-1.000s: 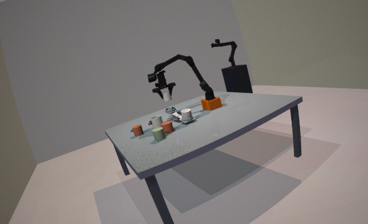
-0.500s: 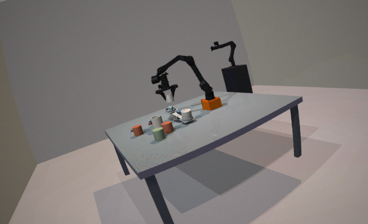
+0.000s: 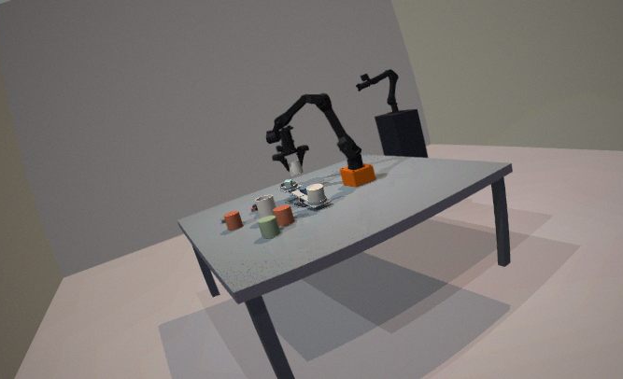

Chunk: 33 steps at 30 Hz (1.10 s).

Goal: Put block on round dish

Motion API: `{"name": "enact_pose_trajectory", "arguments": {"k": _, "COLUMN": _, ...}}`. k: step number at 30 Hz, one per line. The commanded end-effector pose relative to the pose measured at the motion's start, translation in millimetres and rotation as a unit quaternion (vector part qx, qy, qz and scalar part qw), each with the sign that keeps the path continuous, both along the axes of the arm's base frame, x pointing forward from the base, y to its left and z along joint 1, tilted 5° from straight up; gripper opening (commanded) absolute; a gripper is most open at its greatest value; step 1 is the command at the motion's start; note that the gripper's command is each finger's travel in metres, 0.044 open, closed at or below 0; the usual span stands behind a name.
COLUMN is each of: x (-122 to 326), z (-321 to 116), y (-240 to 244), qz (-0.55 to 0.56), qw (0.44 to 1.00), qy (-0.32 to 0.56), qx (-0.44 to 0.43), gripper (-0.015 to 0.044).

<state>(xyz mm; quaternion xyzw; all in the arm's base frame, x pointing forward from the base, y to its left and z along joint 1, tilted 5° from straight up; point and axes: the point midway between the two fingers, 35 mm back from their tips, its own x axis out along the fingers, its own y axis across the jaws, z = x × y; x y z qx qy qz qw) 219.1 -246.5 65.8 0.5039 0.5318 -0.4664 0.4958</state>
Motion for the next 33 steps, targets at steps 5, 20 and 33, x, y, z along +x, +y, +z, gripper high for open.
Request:
{"name": "enact_pose_trajectory", "arguments": {"k": 5, "x": -35, "z": -14, "y": -20, "qz": 0.002, "qw": 1.0, "qy": -0.001, "qx": -0.006, "gripper": 0.0}}
{"name": "enact_pose_trajectory", "arguments": {"k": 20, "x": -89, "z": -38, "y": -37, "qz": 0.002, "qw": 1.0, "qy": 0.001, "qx": -0.007, "gripper": 0.0}}
{"name": "enact_pose_trajectory", "arguments": {"k": 33, "x": -90, "z": -77, "y": -34, "qz": 0.002, "qw": 1.0, "qy": 0.001, "qx": -0.007, "gripper": 0.0}}
